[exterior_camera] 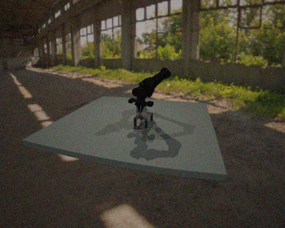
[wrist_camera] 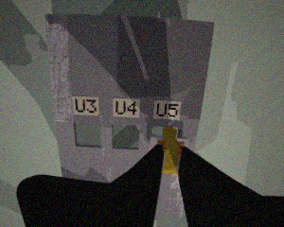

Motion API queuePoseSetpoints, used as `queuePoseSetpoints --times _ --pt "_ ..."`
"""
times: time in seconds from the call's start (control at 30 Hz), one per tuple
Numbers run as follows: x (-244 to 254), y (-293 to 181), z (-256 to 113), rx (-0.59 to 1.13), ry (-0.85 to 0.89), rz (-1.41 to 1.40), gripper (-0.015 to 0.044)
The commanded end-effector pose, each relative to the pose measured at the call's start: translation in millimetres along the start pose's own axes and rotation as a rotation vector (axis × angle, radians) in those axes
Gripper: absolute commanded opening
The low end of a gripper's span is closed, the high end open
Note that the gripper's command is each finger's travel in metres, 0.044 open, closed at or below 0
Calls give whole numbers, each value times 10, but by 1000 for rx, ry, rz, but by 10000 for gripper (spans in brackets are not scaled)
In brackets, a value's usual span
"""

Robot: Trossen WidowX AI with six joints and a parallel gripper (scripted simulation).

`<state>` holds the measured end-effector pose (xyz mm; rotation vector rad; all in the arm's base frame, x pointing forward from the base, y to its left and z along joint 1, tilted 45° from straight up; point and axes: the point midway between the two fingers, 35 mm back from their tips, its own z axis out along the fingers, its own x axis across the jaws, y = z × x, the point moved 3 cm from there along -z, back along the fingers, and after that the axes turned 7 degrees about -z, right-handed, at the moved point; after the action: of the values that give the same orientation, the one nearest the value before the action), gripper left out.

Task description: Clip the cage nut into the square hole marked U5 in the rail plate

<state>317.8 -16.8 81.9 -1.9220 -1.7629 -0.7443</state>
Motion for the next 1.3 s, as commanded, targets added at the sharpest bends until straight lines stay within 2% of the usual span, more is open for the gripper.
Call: queuePoseSetpoints --times 0.0,1.27 --pt "2 9 -16 -4 -5 0 26" --pt "-34 3 1 -9 33 -1 26"
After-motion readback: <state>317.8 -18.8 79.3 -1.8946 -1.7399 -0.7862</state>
